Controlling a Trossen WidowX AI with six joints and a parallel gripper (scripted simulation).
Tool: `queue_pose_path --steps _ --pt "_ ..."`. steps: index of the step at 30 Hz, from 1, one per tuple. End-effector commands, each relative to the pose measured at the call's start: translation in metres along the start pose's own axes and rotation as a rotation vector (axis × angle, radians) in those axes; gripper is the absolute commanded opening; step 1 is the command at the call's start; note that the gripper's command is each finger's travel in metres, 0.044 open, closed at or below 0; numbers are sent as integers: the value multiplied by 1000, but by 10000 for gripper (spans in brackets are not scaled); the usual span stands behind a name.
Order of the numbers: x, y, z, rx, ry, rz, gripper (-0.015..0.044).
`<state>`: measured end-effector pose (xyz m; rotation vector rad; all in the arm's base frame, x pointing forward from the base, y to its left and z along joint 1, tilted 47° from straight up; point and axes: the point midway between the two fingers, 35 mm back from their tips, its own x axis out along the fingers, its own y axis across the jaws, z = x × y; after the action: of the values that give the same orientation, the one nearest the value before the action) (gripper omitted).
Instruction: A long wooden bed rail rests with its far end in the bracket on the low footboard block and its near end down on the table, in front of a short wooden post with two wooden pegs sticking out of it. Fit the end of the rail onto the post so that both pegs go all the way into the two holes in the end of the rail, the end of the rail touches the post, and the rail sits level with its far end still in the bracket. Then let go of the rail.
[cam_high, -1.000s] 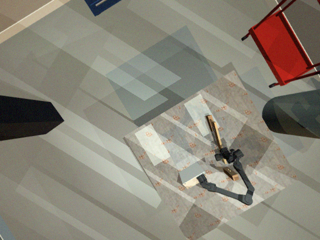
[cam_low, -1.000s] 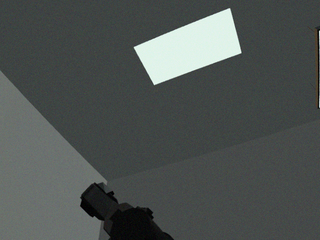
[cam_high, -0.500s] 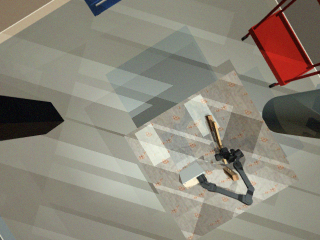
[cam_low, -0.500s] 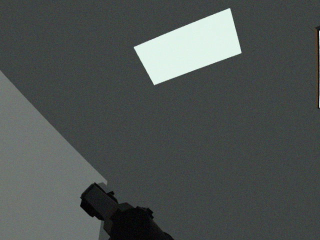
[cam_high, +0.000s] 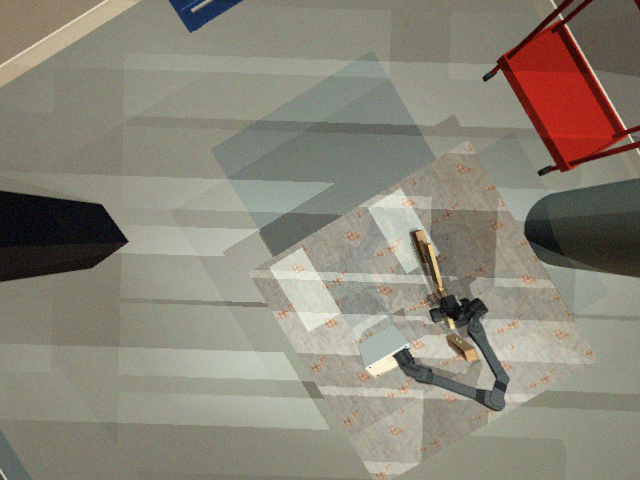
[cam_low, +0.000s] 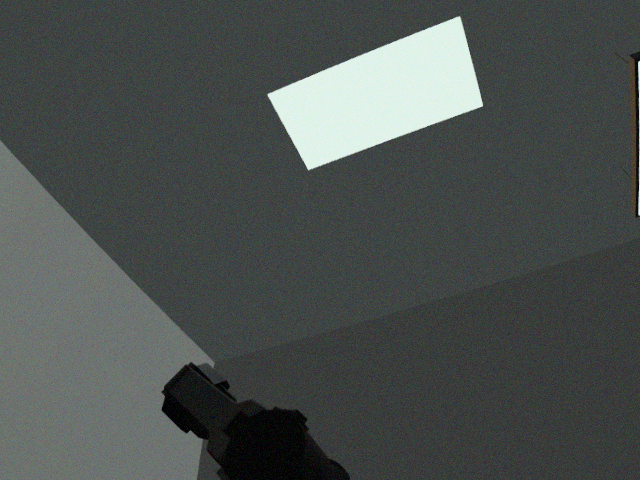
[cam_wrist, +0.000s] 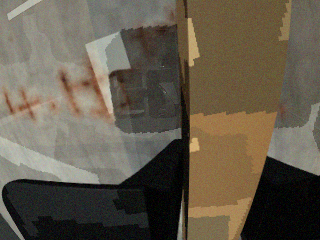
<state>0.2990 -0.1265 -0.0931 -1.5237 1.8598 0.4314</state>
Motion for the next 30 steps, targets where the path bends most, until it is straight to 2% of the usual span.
queue_pose_path --steps 1,30 --pt "-5 -1 2 -1 -4 -6 0" --pt "-20 -2 2 -1 -5 -6 0"
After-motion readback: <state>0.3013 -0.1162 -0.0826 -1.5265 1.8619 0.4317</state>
